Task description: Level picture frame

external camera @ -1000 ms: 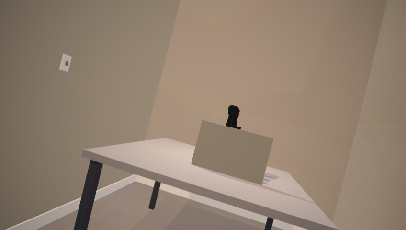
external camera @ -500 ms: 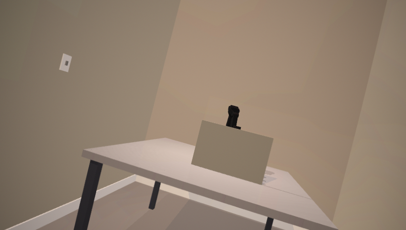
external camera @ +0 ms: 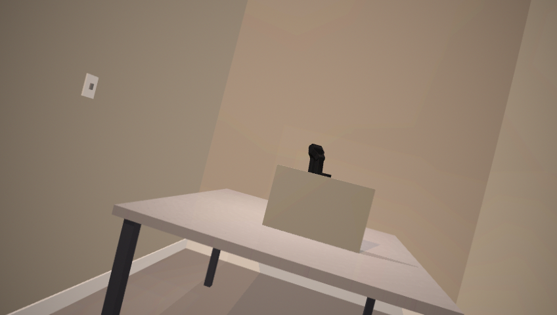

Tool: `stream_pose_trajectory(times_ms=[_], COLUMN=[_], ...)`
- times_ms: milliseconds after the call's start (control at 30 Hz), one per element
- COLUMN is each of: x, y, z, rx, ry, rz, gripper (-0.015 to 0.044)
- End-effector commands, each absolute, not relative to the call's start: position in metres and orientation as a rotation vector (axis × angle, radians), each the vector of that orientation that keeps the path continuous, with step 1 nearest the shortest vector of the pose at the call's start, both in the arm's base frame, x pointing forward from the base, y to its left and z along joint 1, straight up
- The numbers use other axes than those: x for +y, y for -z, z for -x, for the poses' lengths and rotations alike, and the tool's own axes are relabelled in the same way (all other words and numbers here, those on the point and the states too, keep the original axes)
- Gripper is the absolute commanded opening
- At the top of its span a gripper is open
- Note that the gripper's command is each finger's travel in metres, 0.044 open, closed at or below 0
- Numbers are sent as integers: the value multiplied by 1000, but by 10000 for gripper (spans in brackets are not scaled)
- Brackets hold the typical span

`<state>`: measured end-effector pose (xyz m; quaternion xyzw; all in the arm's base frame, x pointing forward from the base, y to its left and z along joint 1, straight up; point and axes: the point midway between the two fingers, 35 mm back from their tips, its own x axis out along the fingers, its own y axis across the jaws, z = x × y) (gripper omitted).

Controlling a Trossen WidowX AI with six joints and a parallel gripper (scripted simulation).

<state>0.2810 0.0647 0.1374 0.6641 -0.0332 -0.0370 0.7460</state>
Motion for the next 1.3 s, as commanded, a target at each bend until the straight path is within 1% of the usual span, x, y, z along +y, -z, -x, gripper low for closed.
stream_pose_trajectory(times_ms=[0,200,400,1267], x=[77,96,99,98], y=[-147,-164,-174,-174], z=[-271,-232,-195,-194], rx=[-77,-72,-65,-65], ry=[70,77,84,85], rz=[-1415,-1285,-1170,-1166], gripper=[260,260,260,260])
